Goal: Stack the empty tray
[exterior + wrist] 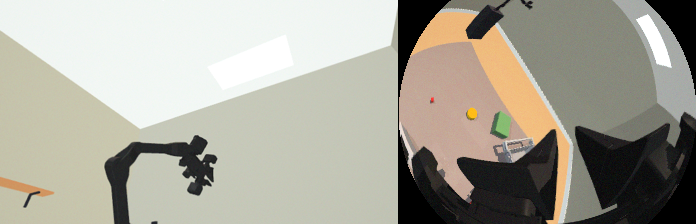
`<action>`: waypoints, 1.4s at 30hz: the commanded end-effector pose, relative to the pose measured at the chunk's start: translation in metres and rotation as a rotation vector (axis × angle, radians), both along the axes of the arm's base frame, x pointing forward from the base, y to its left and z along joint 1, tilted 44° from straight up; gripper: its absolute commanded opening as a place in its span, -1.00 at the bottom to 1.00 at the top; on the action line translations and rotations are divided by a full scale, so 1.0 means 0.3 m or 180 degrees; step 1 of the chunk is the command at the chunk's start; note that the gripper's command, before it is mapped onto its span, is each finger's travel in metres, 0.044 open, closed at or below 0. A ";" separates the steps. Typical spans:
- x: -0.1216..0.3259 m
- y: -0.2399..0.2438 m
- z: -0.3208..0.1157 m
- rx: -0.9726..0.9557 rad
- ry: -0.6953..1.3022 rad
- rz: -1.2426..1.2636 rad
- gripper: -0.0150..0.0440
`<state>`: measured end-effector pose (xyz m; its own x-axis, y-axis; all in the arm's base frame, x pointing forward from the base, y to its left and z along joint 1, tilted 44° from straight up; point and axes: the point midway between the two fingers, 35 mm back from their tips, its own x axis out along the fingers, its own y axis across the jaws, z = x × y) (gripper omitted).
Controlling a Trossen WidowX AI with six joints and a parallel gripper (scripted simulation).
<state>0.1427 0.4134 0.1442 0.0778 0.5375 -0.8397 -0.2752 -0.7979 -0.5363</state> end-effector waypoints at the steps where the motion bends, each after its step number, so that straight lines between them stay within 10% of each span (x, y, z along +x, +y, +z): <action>1: 0.152 -0.076 0.008 -0.0118 0.0125 -0.0832 -0.20; 16: 0.709 -0.735 0.081 -0.0303 0.0319 -0.5295 -0.20; 29: 0.799 -1.454 0.240 0.0498 -0.0686 -0.9030 -0.20; 42: 0.791 -1.540 0.250 0.0654 -0.0906 -0.9369 -0.20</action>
